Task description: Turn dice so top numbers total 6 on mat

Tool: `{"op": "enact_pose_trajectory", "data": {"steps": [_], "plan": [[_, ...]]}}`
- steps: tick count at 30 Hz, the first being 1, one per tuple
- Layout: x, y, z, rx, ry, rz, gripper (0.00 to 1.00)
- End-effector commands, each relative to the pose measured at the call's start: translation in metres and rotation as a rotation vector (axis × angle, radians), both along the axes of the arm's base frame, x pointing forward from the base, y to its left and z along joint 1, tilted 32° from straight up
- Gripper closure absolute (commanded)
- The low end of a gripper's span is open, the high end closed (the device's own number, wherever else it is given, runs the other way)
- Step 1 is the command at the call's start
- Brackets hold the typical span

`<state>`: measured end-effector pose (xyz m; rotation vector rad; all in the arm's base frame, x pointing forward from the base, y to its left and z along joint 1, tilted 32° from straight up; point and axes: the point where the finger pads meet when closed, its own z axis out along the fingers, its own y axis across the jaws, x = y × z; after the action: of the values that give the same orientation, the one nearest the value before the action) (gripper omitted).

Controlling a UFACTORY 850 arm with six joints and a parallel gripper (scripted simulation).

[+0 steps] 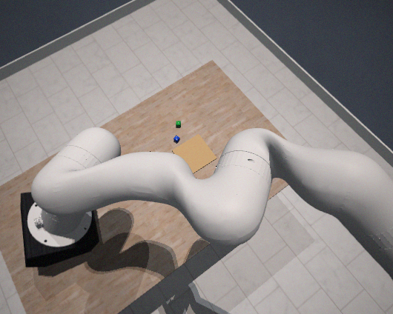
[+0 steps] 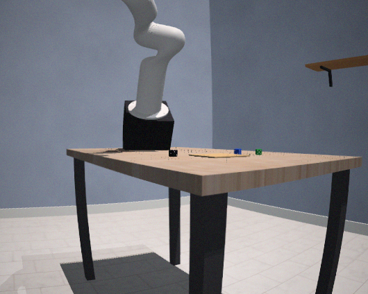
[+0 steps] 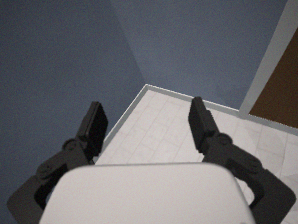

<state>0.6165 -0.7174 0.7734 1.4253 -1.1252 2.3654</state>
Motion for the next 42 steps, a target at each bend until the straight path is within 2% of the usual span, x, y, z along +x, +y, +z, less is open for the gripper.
{"op": "enact_pose_trajectory", "data": {"steps": [1, 21, 25, 26, 27, 29, 30, 31, 32, 34, 35, 38, 39, 42], "plan": [[-0.001, 0.000, 0.002, -0.002, -0.002, 0.000, 0.00], [0.004, 0.006, -0.003, 0.007, 0.008, 0.008, 0.00], [0.030, 0.041, -0.032, 0.062, 0.065, 0.053, 0.00], [0.030, 0.041, -0.032, 0.062, 0.065, 0.053, 0.00], [0.040, 0.056, -0.045, 0.084, 0.090, 0.071, 0.00], [0.040, 0.056, -0.045, 0.084, 0.090, 0.071, 0.00], [0.050, 0.075, -0.059, 0.108, 0.120, 0.093, 0.00], [0.050, 0.075, -0.059, 0.108, 0.120, 0.093, 0.00], [0.061, 0.097, -0.077, 0.136, 0.154, 0.117, 0.00], [0.061, 0.097, -0.077, 0.136, 0.154, 0.117, 0.00], [0.071, 0.122, -0.096, 0.165, 0.192, 0.144, 0.00], [0.071, 0.122, -0.096, 0.165, 0.192, 0.144, 0.00], [0.079, 0.150, -0.117, 0.196, 0.236, 0.173, 0.00], [0.079, 0.150, -0.117, 0.196, 0.236, 0.173, 0.00]]}}
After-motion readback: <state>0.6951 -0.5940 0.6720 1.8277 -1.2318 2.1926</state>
